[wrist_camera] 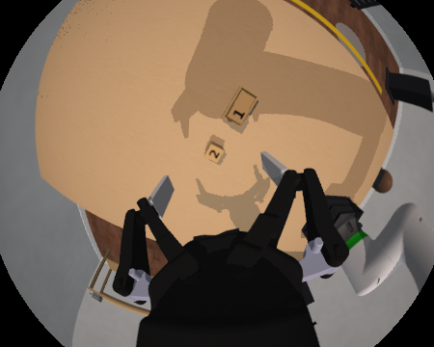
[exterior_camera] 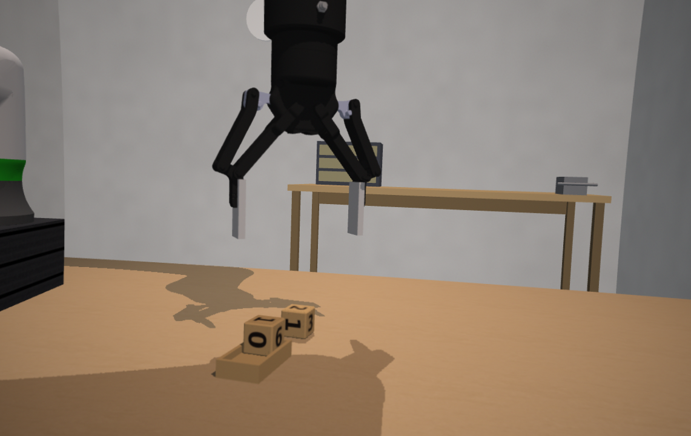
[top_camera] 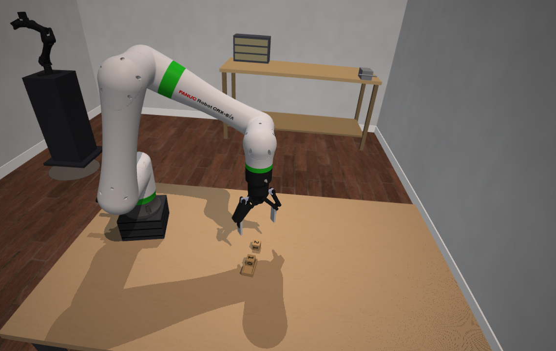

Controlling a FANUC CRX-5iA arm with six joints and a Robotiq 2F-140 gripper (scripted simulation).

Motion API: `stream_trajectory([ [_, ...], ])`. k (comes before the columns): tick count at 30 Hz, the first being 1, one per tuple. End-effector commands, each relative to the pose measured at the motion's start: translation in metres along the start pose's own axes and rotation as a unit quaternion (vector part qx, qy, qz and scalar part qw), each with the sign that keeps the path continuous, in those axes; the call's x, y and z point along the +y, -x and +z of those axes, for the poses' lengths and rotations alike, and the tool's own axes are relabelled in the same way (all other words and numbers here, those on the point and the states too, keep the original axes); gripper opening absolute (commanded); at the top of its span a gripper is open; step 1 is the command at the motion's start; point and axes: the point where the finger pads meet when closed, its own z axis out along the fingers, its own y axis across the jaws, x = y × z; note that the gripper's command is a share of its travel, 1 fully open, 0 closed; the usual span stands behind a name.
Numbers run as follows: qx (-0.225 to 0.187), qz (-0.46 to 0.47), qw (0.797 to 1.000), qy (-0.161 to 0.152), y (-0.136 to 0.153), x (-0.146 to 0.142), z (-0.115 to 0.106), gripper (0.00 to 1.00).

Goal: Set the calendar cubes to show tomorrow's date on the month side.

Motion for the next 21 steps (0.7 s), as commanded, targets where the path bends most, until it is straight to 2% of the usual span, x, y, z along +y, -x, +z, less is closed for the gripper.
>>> stream_trajectory([
  [1, 0.006, 0.085, 0.996, 0.003, -0.0001, 0.0000, 0.0007, 1.00],
  [6, 0.006, 0.174, 0.985, 0.002, -0.0002, 0.0001, 0.0017, 1.00],
  [9, 0.006, 0.179, 0.984, 0.002, -0.0002, 0.0001, 0.0017, 1.00],
  [11, 0.006, 0.250, 0.968, 0.002, -0.0003, 0.0002, 0.0025, 1.00],
  [18, 0.006, 0.348, 0.937, 0.001, -0.0004, 0.0003, 0.0036, 1.00],
  [21, 0.006, 0.365, 0.931, 0.001, -0.0004, 0.0003, 0.0038, 1.00],
])
